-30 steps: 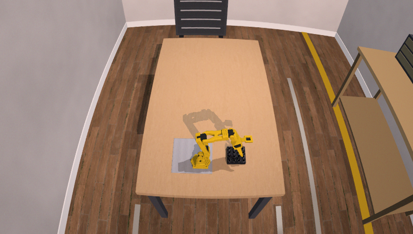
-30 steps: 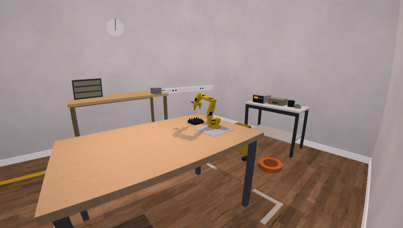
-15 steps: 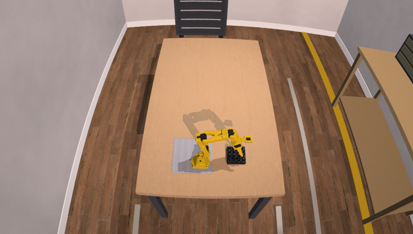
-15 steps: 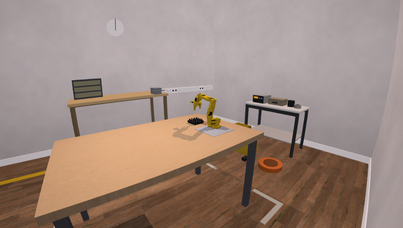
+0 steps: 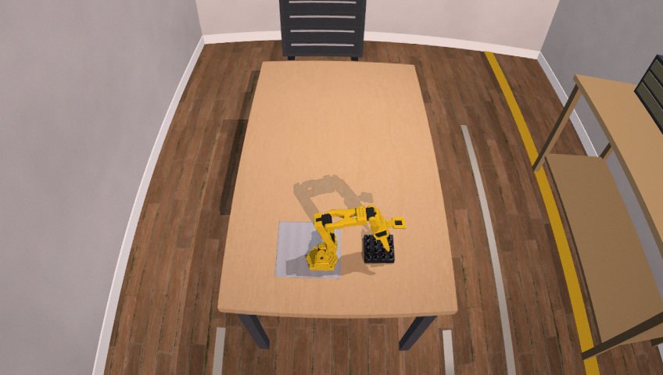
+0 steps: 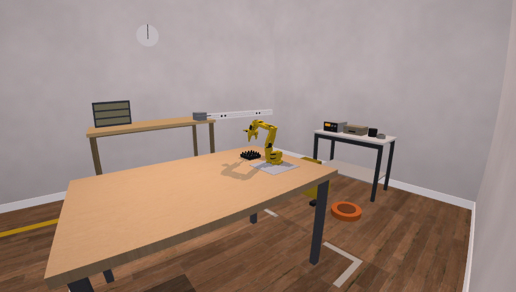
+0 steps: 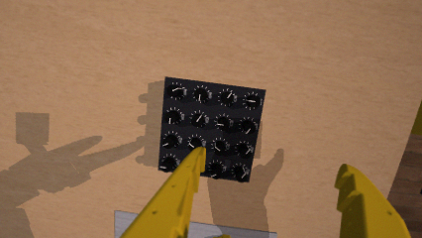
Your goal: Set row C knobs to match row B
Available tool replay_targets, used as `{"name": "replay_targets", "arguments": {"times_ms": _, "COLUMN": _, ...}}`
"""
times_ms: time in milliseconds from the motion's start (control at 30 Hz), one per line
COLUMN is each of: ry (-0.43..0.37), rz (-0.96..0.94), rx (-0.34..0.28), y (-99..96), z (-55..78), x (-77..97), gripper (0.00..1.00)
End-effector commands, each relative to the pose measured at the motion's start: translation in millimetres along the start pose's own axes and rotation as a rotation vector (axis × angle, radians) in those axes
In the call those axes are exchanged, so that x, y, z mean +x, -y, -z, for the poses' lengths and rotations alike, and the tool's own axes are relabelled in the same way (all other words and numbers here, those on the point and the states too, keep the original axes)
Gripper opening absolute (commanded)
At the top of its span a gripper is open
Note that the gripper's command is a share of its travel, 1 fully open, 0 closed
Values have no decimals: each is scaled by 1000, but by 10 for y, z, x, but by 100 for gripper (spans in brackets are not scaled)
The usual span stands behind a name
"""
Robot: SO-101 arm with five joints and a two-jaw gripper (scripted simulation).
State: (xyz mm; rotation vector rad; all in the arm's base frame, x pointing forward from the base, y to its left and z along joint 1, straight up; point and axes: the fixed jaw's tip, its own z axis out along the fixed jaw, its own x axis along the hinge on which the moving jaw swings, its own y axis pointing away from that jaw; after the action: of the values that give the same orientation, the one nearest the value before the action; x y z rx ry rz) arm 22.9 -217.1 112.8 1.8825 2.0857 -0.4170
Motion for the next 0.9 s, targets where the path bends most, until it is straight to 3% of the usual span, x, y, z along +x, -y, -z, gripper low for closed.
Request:
{"name": "replay_targets", "arguments": {"times_ms": 0, "ry": -81, "rz": 0, "rx": -4, "y": -5, "z": -70, "x": 121, "gripper": 40}}
{"name": "replay_targets", "arguments": {"times_ms": 167, "ry": -207, "rz": 0, "rx": -8, "y": -11, "z": -157, "x": 310, "gripper": 40}}
{"name": "replay_targets", "arguments": {"times_ms": 233, "ry": -207, "rz": 0, "rx": -8, "y": -11, "z": -157, "x": 310, "gripper": 40}}
{"name": "replay_targets", "arguments": {"times_ms": 500, "ry": -388, "rz": 0, "rx": -13, "y": -20, "z": -235, "x": 585, "gripper": 40}}
{"name": "replay_targets", "arguments": {"times_ms": 867, "ry": -425, "rz": 0, "rx": -15, "y": -22, "z": -245, "x": 642, "gripper": 40}}
